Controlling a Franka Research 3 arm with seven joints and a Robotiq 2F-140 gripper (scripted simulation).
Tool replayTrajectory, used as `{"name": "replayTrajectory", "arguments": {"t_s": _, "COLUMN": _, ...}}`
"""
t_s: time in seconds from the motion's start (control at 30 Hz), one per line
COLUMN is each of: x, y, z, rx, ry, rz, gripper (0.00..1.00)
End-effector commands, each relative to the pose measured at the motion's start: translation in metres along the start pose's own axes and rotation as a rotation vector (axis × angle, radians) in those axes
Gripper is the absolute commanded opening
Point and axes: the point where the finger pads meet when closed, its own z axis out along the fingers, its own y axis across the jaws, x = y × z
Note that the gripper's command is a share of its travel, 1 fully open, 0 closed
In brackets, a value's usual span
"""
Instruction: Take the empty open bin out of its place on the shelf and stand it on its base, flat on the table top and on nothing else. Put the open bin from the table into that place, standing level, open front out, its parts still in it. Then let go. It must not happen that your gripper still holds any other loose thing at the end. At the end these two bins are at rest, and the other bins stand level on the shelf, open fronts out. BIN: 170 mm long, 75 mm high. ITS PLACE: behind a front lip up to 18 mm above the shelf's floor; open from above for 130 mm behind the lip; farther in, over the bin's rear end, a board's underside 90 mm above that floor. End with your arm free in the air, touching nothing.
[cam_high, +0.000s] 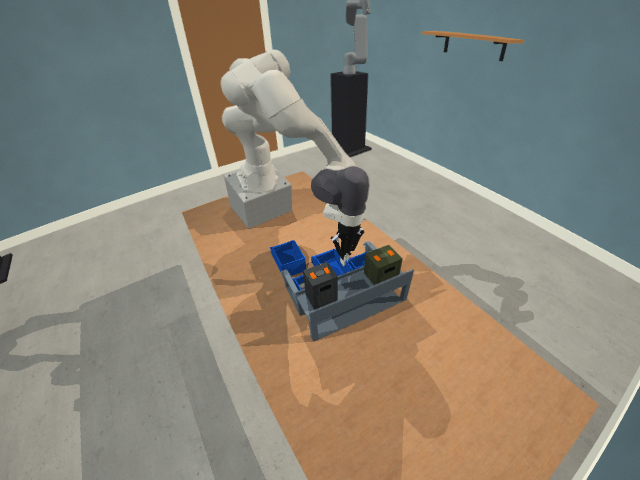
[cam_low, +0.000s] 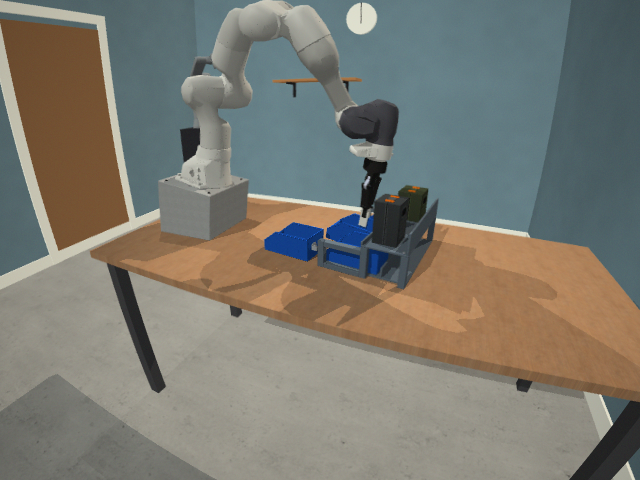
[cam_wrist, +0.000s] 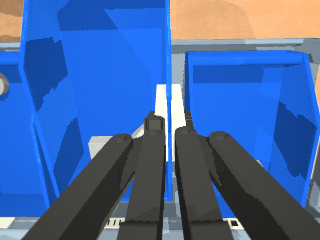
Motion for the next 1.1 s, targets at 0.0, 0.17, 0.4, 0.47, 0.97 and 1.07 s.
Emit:
{"name": "replayTrajectory", "arguments": {"t_s": 0.0, "x": -0.0033, "y": 0.0011, "z": -0.0019, "rx": -0.001, "ry": -0.008, "rz": 0.000, "gripper": 0.00}}
{"name": "replayTrajectory", "arguments": {"t_s": 0.17, "x": -0.0031, "y": 0.0011, "z": -0.0015, "rx": -0.001, "ry": -0.012, "rz": 0.000, "gripper": 0.00}}
{"name": "replayTrajectory", "arguments": {"t_s": 0.4, "x": -0.0019, "y": 0.0014, "z": 0.0008, "rx": -0.002, "ry": -0.035, "rz": 0.001, "gripper": 0.00}}
{"name": "replayTrajectory", "arguments": {"t_s": 0.47, "x": -0.0017, "y": 0.0014, "z": 0.0011, "rx": -0.002, "ry": -0.038, "rz": 0.001, "gripper": 0.00}}
{"name": "replayTrajectory", "arguments": {"t_s": 0.97, "x": -0.0017, "y": 0.0014, "z": 0.0011, "rx": -0.002, "ry": -0.038, "rz": 0.001, "gripper": 0.00}}
{"name": "replayTrajectory", "arguments": {"t_s": 1.07, "x": -0.0015, "y": 0.0014, "z": 0.0011, "rx": -0.002, "ry": -0.038, "rz": 0.001, "gripper": 0.00}}
